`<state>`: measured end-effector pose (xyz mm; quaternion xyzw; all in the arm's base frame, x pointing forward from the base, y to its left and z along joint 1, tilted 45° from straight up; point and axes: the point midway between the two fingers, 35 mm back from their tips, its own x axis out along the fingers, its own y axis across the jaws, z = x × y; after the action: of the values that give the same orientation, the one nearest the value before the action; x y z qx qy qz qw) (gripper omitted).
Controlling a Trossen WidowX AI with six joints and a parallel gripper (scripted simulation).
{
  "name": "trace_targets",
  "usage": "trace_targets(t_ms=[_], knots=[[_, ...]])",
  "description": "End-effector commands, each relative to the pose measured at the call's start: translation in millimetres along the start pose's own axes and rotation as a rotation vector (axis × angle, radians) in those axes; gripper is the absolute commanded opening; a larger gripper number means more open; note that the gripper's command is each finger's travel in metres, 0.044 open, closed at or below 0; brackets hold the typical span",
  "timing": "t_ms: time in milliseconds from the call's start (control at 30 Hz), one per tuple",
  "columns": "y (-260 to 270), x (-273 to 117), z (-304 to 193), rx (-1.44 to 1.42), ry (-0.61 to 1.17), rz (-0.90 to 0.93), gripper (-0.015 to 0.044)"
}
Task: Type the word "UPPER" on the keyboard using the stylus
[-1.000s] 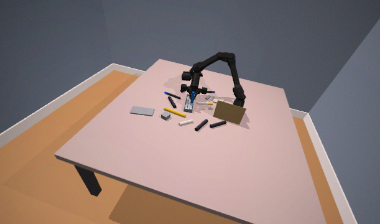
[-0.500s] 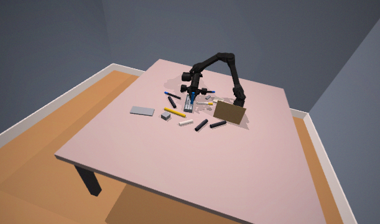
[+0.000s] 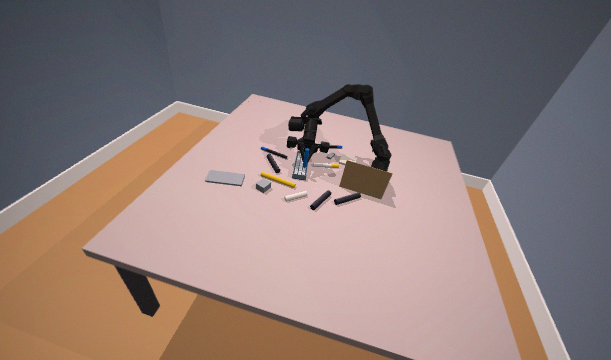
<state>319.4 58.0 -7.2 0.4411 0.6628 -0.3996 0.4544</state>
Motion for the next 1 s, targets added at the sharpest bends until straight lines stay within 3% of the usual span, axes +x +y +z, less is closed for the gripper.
trace_targets(t_ms=[0,767,867,967], knots=[[-0.1,0.5,1.1,-0.005,-0.005,-0.001,0.0081],[0.0,-17.1,-29.3,-0.009,-0.009,-0.002,0.0084],[0.0,-17.1,-29.3,-0.009,-0.009,-0.002,0.0064],[2.1,-19.7,-28.3,-0.009,-0.009,-0.001,0.0]])
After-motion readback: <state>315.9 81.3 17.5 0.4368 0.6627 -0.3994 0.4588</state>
